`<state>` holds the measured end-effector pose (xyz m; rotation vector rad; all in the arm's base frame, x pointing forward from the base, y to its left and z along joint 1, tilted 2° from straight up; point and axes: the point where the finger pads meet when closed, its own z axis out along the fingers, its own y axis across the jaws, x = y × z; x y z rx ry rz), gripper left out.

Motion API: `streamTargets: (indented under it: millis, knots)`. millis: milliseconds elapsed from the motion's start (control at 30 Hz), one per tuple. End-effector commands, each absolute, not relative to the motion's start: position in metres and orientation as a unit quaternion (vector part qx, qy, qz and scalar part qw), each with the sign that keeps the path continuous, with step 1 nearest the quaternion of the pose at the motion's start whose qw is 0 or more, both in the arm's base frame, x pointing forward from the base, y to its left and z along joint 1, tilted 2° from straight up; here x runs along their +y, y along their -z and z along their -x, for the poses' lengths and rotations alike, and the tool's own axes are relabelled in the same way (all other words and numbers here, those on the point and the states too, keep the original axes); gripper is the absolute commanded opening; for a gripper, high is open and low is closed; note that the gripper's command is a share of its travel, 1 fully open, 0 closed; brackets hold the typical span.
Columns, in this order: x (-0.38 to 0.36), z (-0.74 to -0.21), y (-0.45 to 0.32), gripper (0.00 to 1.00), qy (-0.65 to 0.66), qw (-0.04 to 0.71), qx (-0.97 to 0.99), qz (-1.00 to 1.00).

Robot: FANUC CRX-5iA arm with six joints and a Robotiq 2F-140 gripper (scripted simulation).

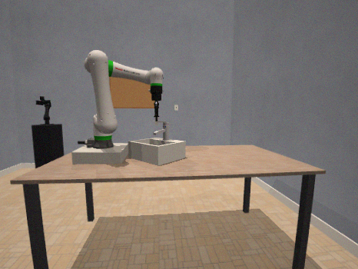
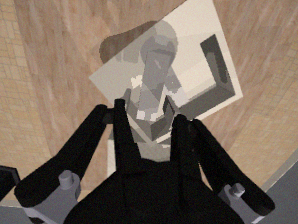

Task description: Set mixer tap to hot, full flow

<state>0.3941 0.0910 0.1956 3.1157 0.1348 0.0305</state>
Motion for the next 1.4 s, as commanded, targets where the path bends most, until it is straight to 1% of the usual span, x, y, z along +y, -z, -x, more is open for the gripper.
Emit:
streamTargets:
  millis: [0,1367]
  knots:
    - [0.0910,-0.3942,-0.1958,0.40,-0.010,0.011,0.043,-0.999]
    - [0.0912,-0.3940,-0.2049,0.40,-0.010,0.011,0.043,-0.999]
